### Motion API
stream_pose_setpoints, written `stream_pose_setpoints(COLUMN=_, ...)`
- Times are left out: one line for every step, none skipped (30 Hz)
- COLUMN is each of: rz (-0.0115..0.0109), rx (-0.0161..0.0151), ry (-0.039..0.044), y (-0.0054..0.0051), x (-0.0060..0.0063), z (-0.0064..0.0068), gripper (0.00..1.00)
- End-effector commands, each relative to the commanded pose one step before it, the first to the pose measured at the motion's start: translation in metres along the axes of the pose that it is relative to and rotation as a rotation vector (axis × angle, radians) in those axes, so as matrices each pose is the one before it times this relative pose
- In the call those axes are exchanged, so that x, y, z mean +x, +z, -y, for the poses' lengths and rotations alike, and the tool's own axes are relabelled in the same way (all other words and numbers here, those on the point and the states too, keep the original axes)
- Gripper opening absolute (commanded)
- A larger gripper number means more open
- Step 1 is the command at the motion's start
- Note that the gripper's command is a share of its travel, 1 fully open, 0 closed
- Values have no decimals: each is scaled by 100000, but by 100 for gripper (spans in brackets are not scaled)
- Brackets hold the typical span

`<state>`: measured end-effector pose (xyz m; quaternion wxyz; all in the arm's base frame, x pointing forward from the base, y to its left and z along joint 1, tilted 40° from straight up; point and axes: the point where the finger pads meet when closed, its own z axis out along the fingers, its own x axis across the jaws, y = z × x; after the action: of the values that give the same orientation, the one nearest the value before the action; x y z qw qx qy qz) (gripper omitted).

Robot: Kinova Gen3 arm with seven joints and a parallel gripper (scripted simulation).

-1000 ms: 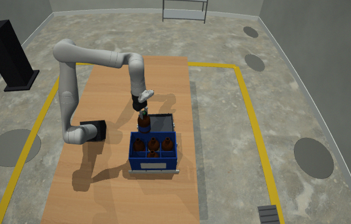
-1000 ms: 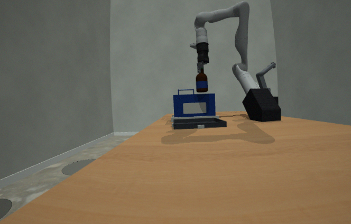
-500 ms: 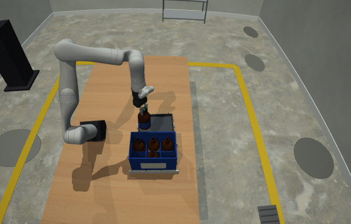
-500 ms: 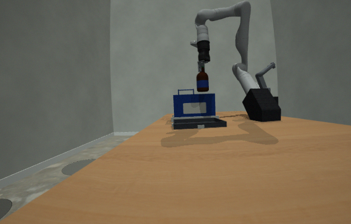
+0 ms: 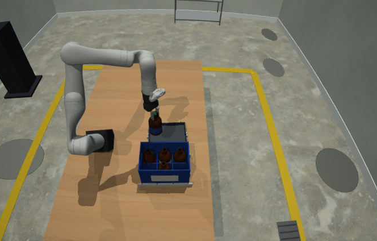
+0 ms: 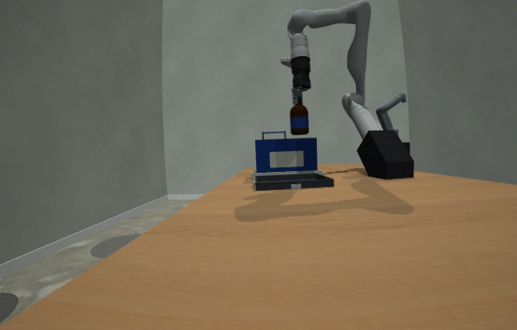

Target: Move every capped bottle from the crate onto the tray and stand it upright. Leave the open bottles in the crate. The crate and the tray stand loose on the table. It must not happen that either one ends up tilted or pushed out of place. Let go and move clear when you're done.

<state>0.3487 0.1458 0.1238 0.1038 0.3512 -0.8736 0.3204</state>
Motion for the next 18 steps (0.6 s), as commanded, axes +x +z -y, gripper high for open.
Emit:
stream_pose_setpoints(rz=165, rx=50, ry=-32, y=-59, x=-188, z=-121, gripper=0)
stream_pose_setpoints(rz=-17, rx=29, ry=-4, y=10, x=-152, z=-130, gripper=0)
stream_pose_setpoints(rz=-17, rx=29, ry=-4, y=10, x=-152, z=-130, gripper=0)
stream_pose_setpoints(rz=-17, rx=29, ry=-4, y=10, x=-152, z=-130, gripper=0)
stream_pose_setpoints(rz=-17, rx=29, ry=-4, y=10, x=-152, z=-130, gripper=0)
stream_pose_setpoints(rz=-17, rx=29, ry=-4, y=10, x=-152, z=-130, gripper=0)
stream_pose_setpoints(rz=-17, rx=29, ry=-4, y=10, x=-152, z=-130, gripper=0)
stream_pose_setpoints(rz=-17, rx=29, ry=-4, y=10, x=-152, z=-130, gripper=0)
stream_pose_setpoints(rz=-17, rx=29, ry=-4, y=9, x=-152, z=-130, gripper=0)
stream_pose_setpoints(rz=-17, rx=29, ry=-4, y=9, x=-152, z=-130, gripper=0)
stream_pose_setpoints(rz=-17, rx=29, ry=-4, y=9, x=-152, z=-130, gripper=0)
stream_pose_setpoints(rz=-17, rx=29, ry=-4, y=9, x=-152, z=-130, gripper=0)
stream_pose_setpoints(rz=-17, rx=29, ry=-4, y=9, x=-152, z=-130, gripper=0)
stream_pose_setpoints(rz=-17, rx=29, ry=-4, y=9, x=-152, z=-130, gripper=0)
stream_pose_setpoints(rz=-17, rx=29, ry=-4, y=9, x=-152, z=-130, gripper=0)
stream_pose_setpoints(rz=0, rx=0, ry=0, y=0, x=0, z=0, gripper=0)
stream_pose_setpoints(rz=0, rx=0, ry=0, y=0, x=0, z=0, gripper=0)
stream_pose_setpoints(rz=265, rx=-399, ry=42, y=-81, x=-67, z=-182, gripper=0)
